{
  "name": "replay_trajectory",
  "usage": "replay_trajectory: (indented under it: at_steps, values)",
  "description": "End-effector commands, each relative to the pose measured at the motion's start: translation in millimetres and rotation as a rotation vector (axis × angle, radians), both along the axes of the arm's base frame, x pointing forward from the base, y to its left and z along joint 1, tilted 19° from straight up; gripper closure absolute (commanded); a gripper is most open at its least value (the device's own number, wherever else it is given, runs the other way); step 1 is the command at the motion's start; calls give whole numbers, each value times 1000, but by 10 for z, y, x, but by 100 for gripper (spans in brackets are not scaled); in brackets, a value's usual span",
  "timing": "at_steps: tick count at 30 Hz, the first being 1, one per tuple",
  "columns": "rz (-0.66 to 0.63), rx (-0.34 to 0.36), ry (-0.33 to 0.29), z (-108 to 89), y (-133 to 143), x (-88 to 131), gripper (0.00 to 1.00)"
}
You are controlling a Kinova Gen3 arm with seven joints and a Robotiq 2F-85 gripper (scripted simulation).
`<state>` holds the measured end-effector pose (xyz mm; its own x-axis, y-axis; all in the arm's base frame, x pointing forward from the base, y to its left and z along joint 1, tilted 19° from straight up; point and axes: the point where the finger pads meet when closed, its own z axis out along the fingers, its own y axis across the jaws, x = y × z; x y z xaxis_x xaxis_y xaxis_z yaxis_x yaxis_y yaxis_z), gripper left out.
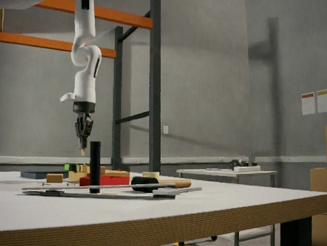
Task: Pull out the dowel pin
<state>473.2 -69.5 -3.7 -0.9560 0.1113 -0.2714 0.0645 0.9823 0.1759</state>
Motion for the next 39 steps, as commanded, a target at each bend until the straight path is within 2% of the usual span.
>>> replay_trajectory:
  at_steps: [1,30,39]
  values:
    - [0,-1,-1,6,-3,4,90]
    - [0,-2,-1,-2,-44,13,90]
    - [0,-9,-2,-36,-225,48,90]
